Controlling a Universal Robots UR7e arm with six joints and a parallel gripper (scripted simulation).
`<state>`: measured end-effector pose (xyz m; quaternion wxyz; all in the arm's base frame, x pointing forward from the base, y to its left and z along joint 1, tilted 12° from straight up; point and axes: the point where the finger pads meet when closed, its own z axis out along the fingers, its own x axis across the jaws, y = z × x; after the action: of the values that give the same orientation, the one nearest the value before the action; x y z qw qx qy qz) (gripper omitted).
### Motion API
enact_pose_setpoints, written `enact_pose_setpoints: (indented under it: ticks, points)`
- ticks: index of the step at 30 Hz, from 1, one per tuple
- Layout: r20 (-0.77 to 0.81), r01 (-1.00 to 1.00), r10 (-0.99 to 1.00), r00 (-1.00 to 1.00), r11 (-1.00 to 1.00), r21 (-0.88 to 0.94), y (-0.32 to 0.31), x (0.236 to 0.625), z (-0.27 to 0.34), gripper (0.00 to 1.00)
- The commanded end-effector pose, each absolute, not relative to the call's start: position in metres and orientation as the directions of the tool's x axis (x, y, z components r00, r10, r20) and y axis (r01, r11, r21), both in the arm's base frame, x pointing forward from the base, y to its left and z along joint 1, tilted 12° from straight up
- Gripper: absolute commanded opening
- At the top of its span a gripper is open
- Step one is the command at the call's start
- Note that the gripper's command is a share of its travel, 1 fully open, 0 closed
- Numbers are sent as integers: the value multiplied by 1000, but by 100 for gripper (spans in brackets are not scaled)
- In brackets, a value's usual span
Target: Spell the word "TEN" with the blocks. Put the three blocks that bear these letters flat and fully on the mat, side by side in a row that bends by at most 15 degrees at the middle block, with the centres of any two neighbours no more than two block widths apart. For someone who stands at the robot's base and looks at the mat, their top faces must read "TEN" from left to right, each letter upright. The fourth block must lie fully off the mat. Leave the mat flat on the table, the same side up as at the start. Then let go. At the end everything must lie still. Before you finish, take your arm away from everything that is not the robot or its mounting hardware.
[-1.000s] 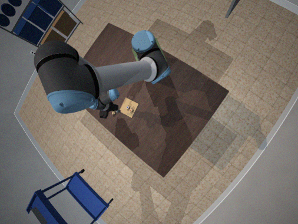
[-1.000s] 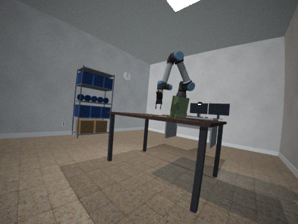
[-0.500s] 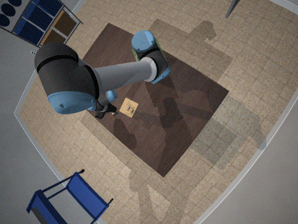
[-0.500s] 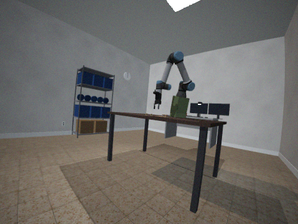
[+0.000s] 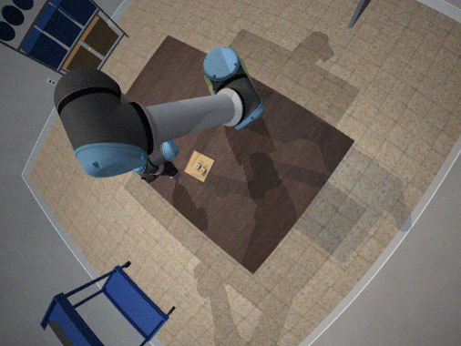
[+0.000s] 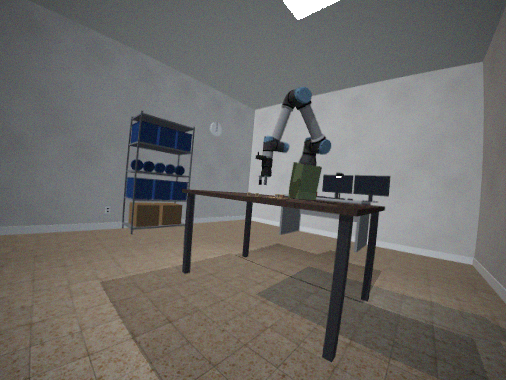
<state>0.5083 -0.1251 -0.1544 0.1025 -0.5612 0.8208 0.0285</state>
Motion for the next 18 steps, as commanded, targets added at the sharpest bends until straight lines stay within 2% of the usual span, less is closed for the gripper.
enact_pose_setpoints:
  ticks: [1,18]
  points:
    - [-208,-869,-855,-474,492,-41,-132,513,-155,100]
    - [-209,-656,-637,-742,754,32,-146,523,-156,100]
